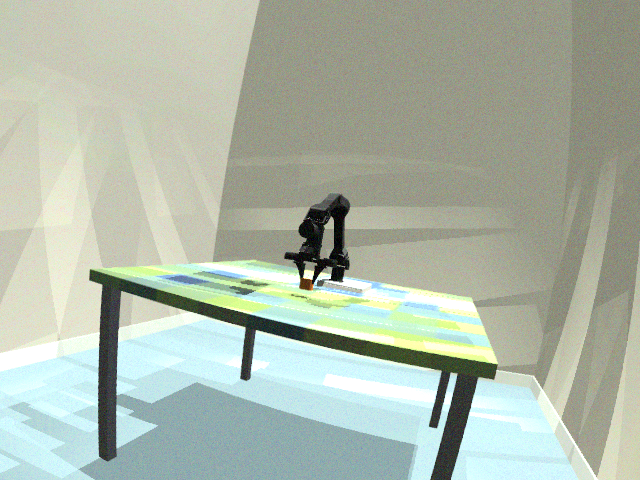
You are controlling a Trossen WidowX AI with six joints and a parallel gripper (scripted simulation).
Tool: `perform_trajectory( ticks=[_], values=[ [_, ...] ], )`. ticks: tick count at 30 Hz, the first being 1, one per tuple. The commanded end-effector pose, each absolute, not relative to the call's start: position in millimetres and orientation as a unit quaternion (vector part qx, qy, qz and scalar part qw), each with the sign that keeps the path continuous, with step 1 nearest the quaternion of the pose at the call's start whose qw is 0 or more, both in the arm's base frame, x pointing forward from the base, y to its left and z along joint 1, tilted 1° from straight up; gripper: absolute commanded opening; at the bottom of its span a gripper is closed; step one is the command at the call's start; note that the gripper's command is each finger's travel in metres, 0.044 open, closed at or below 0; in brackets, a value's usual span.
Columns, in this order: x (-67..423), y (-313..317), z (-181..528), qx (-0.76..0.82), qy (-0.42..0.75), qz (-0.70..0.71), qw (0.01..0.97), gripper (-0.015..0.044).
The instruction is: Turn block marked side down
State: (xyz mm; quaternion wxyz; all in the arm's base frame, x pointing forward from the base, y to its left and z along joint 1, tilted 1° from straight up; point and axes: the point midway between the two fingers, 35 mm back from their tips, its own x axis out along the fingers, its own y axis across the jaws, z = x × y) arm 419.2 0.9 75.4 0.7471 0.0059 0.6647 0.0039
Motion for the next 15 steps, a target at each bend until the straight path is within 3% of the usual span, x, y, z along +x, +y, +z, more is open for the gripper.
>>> perform_trajectory(
  ticks=[1, 15],
  values=[
    [418.8, 1.3, 73.4, 0.007, 0.649, 0.005, 0.760, 0.0000],
    [419.5, 1.3, 69.1, 0.007, 0.576, 0.004, 0.818, 0.0000]
  ],
)
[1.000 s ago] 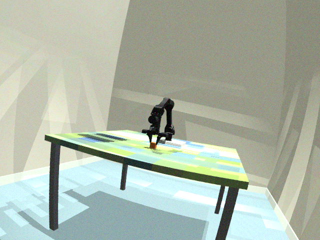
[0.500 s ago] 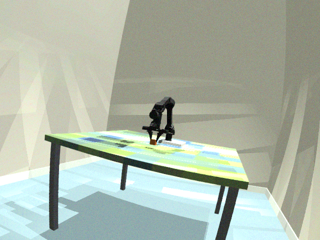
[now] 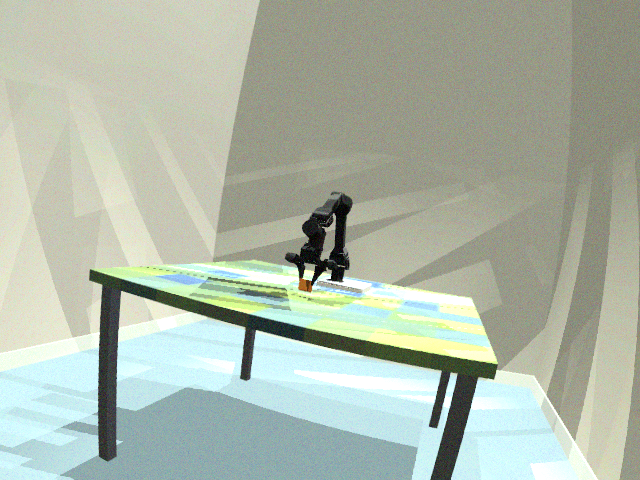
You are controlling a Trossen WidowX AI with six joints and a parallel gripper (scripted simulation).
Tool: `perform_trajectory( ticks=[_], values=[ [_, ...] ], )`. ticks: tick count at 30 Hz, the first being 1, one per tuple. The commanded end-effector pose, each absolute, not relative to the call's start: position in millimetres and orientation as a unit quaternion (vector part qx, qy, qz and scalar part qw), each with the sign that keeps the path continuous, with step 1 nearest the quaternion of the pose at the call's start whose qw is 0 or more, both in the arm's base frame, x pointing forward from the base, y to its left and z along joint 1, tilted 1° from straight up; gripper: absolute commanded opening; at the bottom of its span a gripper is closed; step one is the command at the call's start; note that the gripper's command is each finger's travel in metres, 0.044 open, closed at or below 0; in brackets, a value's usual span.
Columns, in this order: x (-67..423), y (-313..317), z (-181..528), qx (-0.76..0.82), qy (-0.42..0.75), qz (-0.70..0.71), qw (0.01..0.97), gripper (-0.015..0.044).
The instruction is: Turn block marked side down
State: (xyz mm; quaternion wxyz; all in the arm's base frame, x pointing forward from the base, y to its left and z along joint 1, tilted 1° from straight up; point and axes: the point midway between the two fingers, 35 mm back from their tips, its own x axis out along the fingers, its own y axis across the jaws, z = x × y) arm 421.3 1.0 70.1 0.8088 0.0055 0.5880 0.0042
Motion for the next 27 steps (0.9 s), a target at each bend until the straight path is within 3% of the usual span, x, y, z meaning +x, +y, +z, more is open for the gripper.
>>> perform_trajectory(
  ticks=[1, 27],
  values=[
    [419, 1, 69, 0.007, 0.570, 0.004, 0.821, 0.0000],
    [413, 0, 55, -0.007, 0.449, 0.008, 0.893, 0.0000]
  ],
)
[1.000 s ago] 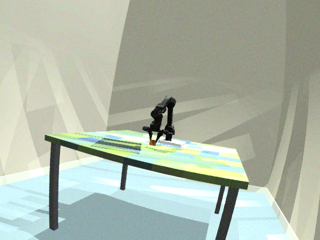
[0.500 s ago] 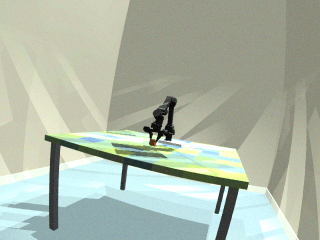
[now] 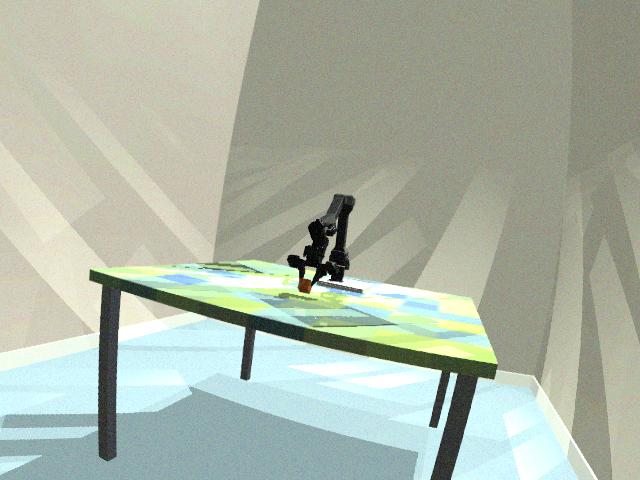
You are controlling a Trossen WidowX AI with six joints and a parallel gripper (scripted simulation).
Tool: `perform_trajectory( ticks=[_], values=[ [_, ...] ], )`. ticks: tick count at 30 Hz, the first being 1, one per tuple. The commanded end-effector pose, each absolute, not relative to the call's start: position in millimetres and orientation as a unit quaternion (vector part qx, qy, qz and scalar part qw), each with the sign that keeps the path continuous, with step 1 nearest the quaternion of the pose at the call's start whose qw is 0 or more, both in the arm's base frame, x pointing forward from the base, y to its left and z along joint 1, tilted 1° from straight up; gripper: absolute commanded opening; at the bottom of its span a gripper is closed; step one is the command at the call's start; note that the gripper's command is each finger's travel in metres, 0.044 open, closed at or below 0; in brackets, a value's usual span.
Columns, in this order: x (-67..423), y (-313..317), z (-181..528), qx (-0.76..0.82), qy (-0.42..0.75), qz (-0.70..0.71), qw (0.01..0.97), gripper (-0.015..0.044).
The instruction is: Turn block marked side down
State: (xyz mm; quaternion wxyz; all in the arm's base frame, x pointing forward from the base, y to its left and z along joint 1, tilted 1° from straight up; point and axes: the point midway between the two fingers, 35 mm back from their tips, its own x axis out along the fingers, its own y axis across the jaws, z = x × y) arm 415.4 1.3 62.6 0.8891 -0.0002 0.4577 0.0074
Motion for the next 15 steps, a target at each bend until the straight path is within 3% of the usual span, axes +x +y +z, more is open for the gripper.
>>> perform_trajectory(
  ticks=[1, 15],
  values=[
    [414, 0, 53, -0.009, 0.443, 0.009, 0.896, 0.0000],
    [421, 1, 37, 0.000, 0.339, 0.004, 0.941, 0.0000]
  ],
)
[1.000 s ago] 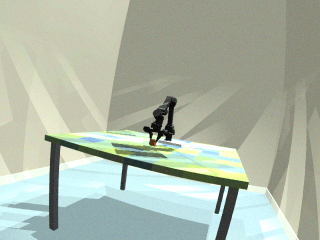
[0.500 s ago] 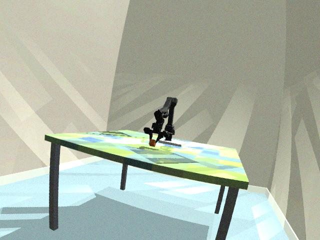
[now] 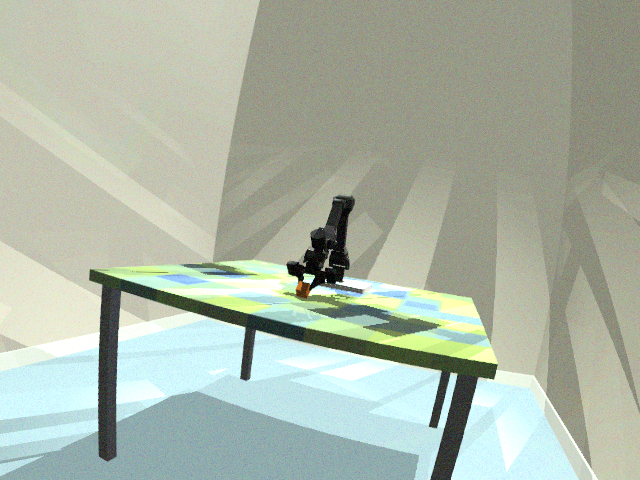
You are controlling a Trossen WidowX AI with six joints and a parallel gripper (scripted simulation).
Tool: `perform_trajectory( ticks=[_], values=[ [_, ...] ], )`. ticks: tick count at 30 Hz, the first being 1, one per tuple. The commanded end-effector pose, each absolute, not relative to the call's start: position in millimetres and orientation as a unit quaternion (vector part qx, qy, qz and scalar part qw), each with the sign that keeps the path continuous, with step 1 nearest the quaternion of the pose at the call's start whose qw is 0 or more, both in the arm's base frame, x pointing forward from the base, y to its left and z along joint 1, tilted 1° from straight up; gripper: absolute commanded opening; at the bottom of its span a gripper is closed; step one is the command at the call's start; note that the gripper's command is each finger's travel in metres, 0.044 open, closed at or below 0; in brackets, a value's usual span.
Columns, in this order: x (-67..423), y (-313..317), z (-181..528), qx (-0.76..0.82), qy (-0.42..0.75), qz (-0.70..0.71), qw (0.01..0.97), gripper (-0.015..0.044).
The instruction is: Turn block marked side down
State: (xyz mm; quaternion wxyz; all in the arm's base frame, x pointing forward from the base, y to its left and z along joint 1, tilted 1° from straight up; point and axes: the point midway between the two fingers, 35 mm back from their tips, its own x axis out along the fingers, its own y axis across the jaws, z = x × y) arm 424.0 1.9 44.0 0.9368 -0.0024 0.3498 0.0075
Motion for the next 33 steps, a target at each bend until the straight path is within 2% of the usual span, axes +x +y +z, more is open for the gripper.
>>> perform_trajectory(
  ticks=[1, 13, 31, 33],
  values=[
    [420, 1, 36, 0.000, 0.331, 0.003, 0.944, 0.0000],
    [411, 2, 37, 0.008, 0.244, 0.001, 0.970, 0.0000],
    [410, 2, 39, 0.009, 0.230, 0.001, 0.973, 0.0000],
    [410, 2, 39, 0.009, 0.230, 0.001, 0.973, 0.0053]
  ],
)
